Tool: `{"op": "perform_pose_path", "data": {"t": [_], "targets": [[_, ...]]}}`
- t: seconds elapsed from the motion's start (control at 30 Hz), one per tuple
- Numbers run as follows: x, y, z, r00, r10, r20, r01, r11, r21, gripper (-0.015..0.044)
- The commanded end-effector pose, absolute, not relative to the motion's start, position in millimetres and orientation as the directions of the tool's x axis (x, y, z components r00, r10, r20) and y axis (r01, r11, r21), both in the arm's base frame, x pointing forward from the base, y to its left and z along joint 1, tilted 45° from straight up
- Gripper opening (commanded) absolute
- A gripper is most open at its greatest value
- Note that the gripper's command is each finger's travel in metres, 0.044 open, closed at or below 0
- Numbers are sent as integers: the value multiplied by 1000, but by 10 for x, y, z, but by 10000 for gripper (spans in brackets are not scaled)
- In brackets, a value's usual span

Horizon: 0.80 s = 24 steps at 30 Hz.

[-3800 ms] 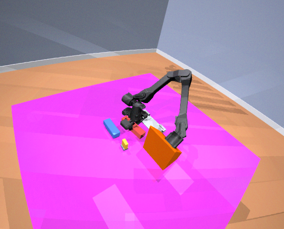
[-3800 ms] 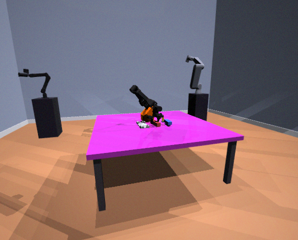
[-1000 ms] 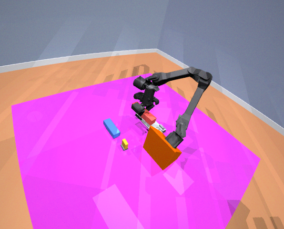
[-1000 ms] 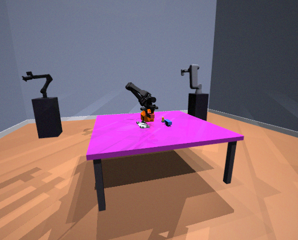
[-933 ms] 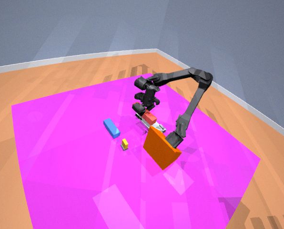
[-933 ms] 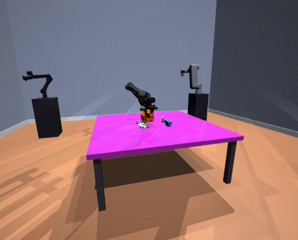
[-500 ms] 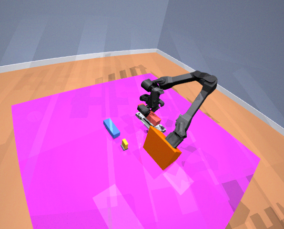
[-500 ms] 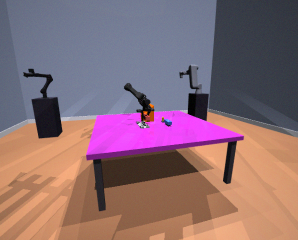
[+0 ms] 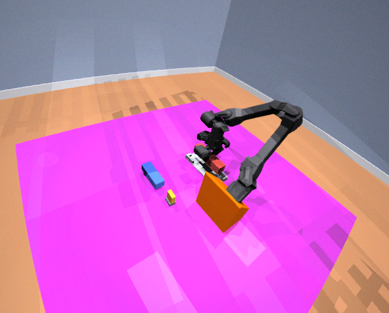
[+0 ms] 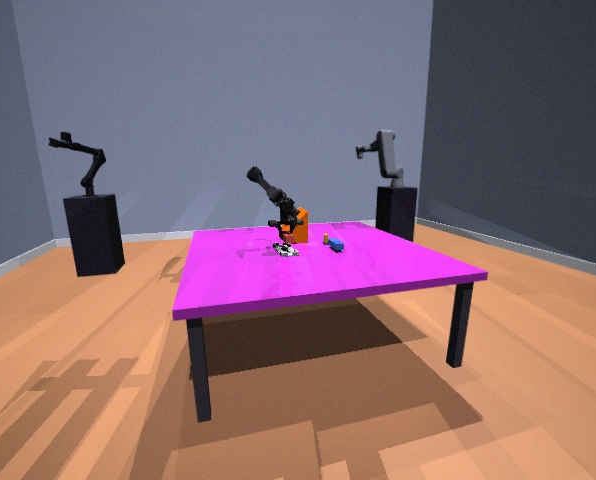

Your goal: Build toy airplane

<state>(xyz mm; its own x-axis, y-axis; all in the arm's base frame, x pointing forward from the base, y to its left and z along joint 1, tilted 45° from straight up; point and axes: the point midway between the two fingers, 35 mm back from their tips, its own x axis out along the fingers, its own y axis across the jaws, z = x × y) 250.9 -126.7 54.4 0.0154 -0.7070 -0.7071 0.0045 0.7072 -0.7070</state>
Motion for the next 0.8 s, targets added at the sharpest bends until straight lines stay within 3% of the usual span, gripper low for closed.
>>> {"op": "perform_pose_path", "data": {"t": [0.0,0.07,0.77], "targets": [[2502,-1281,549,16,-710,-704,2,704,-710,157],[2503,-1282,550,16,-710,-704,2,704,-710,195],[2512,-1368,463,15,-709,-705,2,705,-709,195]]}}
